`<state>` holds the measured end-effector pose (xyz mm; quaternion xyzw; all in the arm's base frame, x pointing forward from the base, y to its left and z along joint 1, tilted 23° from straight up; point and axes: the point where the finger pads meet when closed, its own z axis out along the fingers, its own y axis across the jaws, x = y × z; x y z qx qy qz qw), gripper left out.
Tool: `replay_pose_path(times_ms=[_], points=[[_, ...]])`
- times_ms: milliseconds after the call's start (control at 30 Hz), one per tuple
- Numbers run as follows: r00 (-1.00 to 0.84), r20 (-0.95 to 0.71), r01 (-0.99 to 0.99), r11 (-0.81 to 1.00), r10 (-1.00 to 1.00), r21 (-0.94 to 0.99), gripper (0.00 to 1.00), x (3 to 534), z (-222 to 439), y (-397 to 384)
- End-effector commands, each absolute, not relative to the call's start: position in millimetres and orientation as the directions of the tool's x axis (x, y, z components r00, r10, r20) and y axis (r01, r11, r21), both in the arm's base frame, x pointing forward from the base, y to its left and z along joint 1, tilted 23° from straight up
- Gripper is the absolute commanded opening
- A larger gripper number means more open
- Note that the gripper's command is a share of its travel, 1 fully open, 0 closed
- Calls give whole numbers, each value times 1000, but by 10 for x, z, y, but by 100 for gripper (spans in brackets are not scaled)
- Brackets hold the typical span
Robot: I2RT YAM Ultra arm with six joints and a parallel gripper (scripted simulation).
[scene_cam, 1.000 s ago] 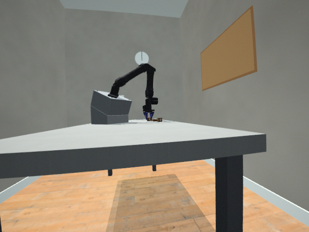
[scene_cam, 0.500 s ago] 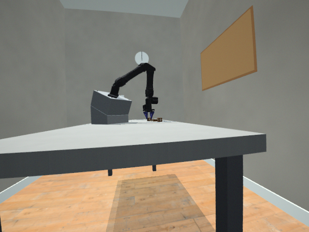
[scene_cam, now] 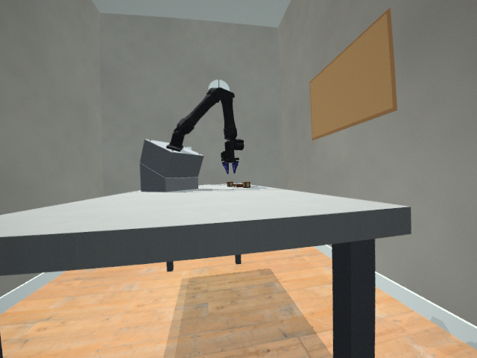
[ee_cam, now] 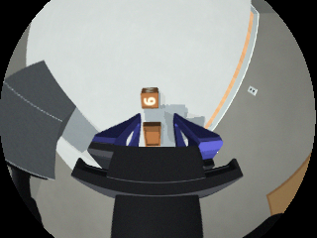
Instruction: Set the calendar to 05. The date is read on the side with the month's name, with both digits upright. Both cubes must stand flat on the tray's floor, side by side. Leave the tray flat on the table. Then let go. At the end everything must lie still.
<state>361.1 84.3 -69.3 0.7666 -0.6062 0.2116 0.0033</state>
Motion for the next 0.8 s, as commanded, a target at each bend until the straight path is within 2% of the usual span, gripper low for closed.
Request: replay_pose_path(times_ms=[0,233,267,767], points=[[183,331,-938,-265,-926,-225,47,3509,-601,874],[183,330,-938,-265,-926,-225,47,3484,-522,898],[183,330,-938,-265,-926,-225,100,3484,-522,898],[183,330,-938,-265,-926,-225,100,3484,-522,898]])
